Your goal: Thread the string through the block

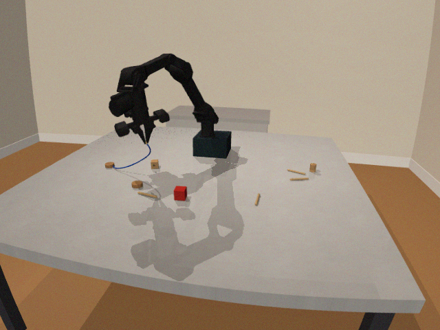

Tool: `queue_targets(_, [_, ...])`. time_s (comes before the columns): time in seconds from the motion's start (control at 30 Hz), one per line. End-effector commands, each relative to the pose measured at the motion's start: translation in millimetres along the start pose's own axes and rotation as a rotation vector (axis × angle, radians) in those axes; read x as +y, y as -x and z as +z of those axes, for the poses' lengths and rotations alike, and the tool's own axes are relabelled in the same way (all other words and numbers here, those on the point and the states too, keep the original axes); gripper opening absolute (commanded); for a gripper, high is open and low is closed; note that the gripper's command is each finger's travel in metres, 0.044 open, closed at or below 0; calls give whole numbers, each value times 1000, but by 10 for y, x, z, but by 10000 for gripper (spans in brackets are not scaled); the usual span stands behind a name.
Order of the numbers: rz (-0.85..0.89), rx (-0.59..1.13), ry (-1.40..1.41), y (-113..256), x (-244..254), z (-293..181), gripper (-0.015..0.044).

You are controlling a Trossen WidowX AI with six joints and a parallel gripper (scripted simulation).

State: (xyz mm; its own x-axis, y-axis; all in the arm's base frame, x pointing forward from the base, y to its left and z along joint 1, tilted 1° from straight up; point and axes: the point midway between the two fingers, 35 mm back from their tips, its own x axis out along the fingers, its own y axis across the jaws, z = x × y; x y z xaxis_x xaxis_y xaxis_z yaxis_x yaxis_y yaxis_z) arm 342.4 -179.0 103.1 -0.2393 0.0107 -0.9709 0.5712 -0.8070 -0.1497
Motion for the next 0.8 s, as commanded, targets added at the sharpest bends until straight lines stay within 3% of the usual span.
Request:
queue_targets(0.0, [2, -6, -121, 2, 1, 3, 0])
queue_targets(0.6, [16, -11, -737, 6, 12, -5, 0])
queue_targets(0.77, [16, -11, -760, 7, 12, -5, 0])
